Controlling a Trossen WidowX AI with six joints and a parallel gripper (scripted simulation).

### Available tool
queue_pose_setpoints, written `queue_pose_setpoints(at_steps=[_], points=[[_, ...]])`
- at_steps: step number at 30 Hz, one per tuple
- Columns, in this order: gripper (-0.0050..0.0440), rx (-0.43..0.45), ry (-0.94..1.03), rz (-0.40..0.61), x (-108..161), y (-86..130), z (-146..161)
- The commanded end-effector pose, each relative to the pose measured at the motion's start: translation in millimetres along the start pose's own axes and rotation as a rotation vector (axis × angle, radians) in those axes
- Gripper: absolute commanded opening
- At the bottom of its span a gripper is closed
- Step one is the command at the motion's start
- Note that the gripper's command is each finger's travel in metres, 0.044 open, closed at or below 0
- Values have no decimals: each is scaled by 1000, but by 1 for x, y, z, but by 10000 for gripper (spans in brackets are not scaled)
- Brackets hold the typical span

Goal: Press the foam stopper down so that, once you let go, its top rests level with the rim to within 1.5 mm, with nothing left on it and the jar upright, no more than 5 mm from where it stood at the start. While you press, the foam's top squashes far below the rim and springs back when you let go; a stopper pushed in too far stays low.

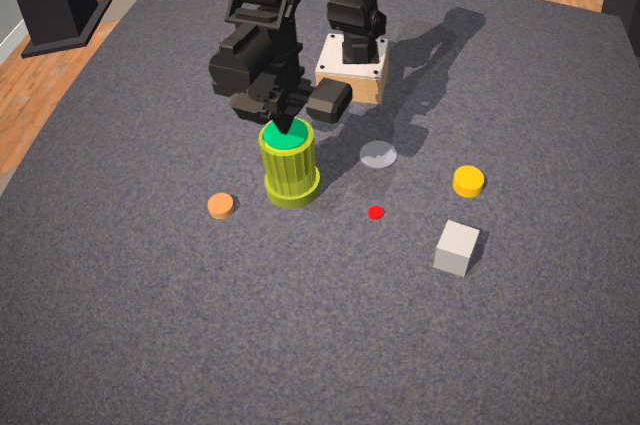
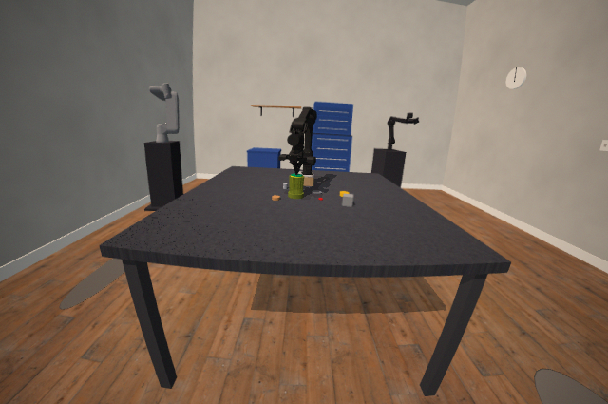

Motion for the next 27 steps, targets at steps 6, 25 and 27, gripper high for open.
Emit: queue_pose_setpoints(at_steps=[6,25,27], points=[[0,-8,2,12,3,-4,1],[0,-8,2,12,3,-5,1],[0,-8,2,12,3,-5,1]])
Point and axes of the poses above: the point midway between the two fingers, 35 mm back from their tips, its own y axis back along the fingers, its own z axis across the jaws, x = y × z, the point moved 9 cm from there along y, back along the fingers, and after that the axes turned 15 degrees about y, right-handed, at the moved point
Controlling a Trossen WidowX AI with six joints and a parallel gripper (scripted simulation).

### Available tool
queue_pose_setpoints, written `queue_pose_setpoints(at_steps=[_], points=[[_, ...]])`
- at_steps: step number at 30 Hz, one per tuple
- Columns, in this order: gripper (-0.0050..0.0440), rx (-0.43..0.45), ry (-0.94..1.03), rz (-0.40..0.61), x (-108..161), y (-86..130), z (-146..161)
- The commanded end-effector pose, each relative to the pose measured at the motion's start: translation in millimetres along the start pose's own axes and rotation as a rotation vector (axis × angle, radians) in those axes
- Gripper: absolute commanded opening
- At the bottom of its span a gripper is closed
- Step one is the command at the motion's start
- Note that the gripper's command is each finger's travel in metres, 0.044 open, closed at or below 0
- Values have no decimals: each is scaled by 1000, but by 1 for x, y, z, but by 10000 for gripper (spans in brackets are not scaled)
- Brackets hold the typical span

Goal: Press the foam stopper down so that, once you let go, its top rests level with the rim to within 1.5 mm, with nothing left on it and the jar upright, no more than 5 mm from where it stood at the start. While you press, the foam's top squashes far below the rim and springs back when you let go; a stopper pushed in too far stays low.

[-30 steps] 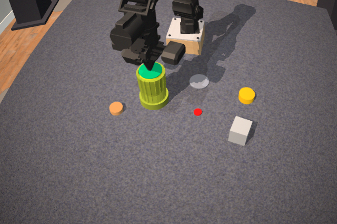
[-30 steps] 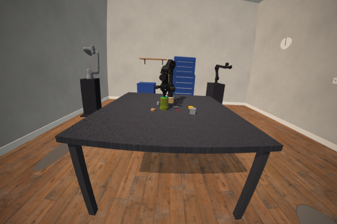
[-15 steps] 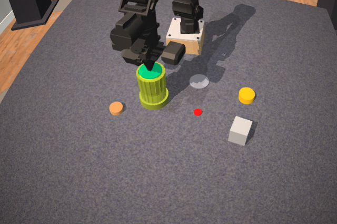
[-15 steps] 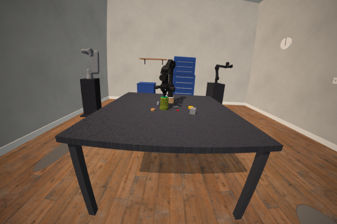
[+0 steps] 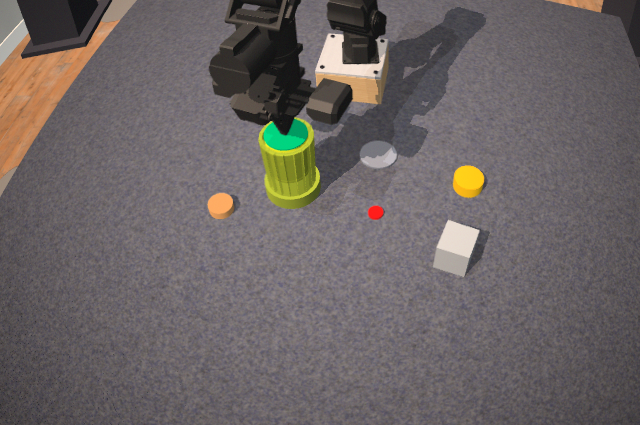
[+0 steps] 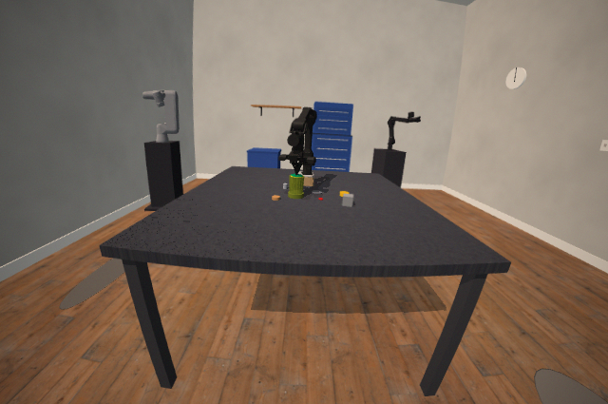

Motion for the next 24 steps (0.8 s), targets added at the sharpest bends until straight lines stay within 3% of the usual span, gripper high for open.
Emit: queue_pose_setpoints(at_steps=[1,24], points=[[0,-8,2,14,3,-4,1],[0,-8,2,14,3,-6,1]])
Point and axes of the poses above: the point midway between the two fingers, 35 mm back from their tips, its own y axis back along the fingers, its own z axis across the jaws, x = y × z, the point moved 9 cm from there along y, back along the fingers, and after that the axes turned 15 degrees about y, right-handed, at the moved point
